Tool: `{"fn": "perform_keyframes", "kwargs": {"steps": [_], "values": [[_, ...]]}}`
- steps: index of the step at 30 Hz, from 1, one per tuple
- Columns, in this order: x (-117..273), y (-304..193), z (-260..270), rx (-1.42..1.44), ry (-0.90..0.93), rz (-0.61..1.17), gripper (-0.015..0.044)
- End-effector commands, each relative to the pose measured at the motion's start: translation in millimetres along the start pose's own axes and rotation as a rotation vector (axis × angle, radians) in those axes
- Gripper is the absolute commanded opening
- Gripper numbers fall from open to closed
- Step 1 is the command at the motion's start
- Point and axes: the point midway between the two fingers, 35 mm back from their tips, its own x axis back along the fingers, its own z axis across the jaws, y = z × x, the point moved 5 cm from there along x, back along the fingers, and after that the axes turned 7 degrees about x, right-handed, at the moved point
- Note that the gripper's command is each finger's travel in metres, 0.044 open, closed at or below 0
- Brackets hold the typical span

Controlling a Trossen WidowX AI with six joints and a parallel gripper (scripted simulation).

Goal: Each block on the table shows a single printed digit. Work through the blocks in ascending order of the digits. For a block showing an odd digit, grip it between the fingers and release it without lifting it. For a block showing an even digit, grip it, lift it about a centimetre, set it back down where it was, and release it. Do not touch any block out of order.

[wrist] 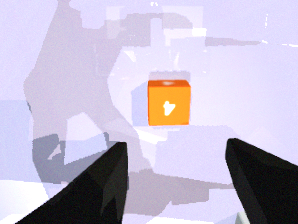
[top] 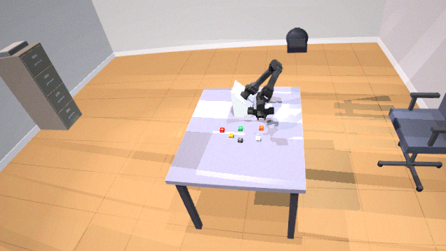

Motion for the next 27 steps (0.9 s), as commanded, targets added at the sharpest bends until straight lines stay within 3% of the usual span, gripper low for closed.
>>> {"fn": "perform_keyframes", "kwargs": {"steps": [1,5,27], "values": [[-44.9,-6.8,1.0,-0.01,0.003,0.013,0.0304],[-53.0,-8.3,1.9,-0.011,0.007,0.013,0.04],[-83.8,-8.7,2.0,-0.011,0.008,0.013,0.04]]}}
